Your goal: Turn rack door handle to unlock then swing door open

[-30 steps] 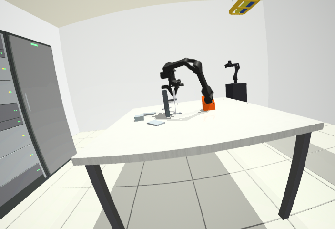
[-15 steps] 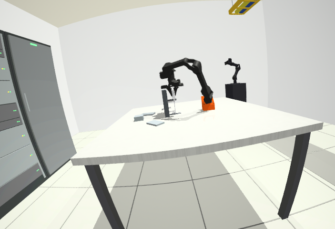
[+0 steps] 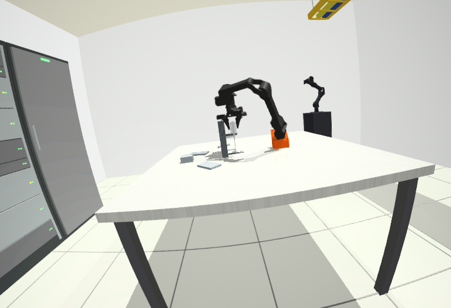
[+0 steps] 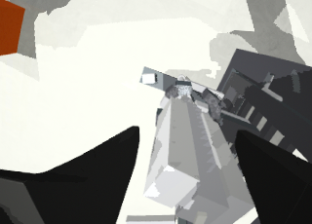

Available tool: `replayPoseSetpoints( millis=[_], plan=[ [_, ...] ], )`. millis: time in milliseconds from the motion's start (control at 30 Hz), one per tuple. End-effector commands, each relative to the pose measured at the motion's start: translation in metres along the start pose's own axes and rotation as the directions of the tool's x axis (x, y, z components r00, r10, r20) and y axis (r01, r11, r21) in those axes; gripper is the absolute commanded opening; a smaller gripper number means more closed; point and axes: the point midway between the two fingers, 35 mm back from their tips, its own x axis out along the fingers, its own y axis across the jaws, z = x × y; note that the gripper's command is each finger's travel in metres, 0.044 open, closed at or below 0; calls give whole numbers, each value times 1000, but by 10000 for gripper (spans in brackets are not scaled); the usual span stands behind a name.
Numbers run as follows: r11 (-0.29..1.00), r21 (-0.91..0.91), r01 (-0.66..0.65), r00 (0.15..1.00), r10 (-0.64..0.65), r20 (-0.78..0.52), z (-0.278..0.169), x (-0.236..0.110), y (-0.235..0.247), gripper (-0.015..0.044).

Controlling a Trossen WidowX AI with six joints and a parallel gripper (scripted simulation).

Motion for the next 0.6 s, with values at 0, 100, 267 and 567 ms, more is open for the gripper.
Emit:
replayPoseSetpoints(
  millis=[0, 100, 267, 567],
  plan=[
    [998, 62, 4, 1000, -4, -1, 0, 0, -1, 294],
    [978, 209, 4, 1000, -4, -1, 0, 0, -1, 294],
    [897, 442, 4, 1000, -4, -1, 0, 0, -1, 294],
    [619, 786, 3, 1000, -4, -1, 0, 0, -1, 294]
  ],
)
